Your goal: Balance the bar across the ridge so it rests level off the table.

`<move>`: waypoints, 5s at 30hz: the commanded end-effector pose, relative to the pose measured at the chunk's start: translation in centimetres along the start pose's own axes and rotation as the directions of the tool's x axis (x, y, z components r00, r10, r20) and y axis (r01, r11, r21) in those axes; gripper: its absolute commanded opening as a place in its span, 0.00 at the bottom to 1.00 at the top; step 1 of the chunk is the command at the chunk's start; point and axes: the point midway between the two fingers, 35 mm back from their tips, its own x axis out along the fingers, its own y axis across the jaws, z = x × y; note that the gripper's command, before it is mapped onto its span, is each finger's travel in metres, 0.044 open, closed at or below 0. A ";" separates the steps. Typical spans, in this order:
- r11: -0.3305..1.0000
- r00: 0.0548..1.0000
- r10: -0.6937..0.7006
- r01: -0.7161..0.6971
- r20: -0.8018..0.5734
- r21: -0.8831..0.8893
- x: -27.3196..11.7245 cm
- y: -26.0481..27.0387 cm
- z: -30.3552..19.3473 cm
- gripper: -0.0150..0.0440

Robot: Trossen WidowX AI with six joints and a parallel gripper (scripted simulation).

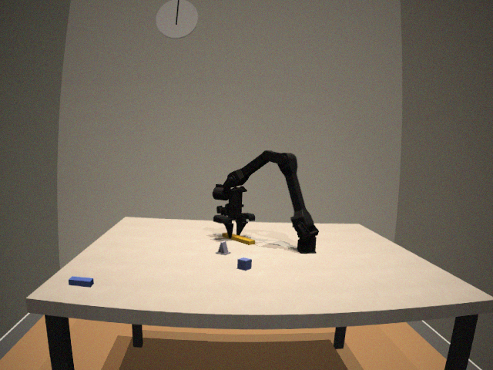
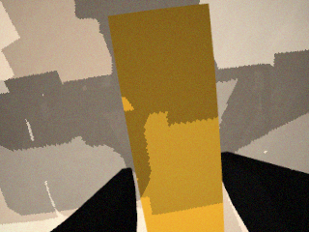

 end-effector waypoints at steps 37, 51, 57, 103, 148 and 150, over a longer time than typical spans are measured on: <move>1.000 1.000 -0.002 0.002 0.003 -0.003 -7.7 0.1 0.3 0.25; 0.999 1.000 0.000 0.000 0.002 -0.040 -9.3 2.0 -0.7 0.25; 0.997 1.000 0.002 -0.002 0.001 -0.079 -9.4 4.2 -1.7 0.25; 0.934 1.000 0.016 -0.019 -0.010 -0.358 -9.7 18.1 -12.9 0.25; 0.916 1.000 0.018 -0.022 -0.013 -0.402 -5.4 20.2 -15.6 0.25; 0.916 1.000 0.018 -0.022 -0.013 -0.402 -5.5 20.2 -15.6 0.25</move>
